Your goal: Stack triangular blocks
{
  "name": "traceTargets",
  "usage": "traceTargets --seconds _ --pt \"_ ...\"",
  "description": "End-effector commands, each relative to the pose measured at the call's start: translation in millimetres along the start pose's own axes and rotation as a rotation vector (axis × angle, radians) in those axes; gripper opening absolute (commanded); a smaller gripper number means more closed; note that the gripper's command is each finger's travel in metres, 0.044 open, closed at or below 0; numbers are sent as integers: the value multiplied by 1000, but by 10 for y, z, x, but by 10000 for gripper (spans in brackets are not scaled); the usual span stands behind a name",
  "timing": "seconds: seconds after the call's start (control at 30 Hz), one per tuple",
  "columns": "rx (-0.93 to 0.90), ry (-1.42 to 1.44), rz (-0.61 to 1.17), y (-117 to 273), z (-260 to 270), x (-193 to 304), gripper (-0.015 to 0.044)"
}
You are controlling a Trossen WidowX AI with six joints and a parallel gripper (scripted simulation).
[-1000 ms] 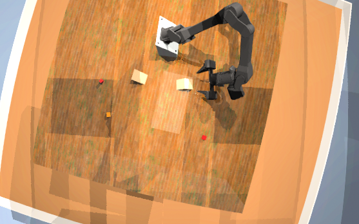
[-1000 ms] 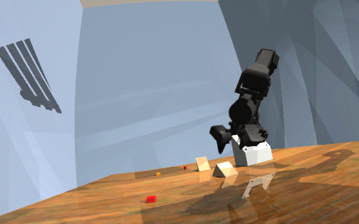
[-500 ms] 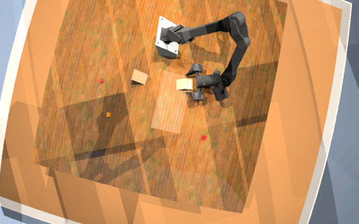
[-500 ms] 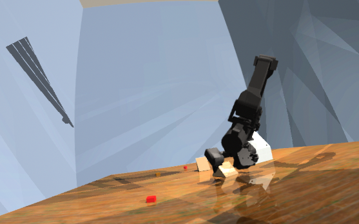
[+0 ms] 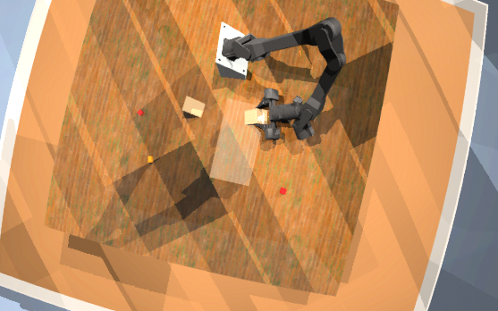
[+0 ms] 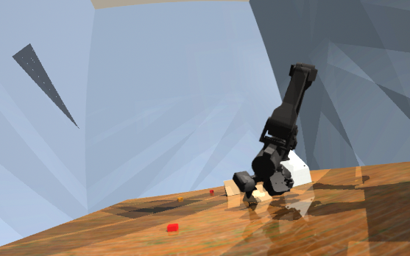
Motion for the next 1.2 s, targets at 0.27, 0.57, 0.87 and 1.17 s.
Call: traceTargets --seconds 0.27,0.57,0.87,1.17 --pt "-1 0 0 6 0 6 105" --pt "0 0 2 286 -21 285 0" --pt "0 0 4 594 34 590 0" --pt "-1 -9 7 673 73 682 0"
Point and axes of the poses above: the point midway between the two fingers, 35 mm back from their tips, its own y axis back along the fingers, its own z axis across the jaws, x = y × z, the point moved 3 cm from there along y, back along the fingers, and after that the axes turned 7 degrees about y, right-handed, at the moved point
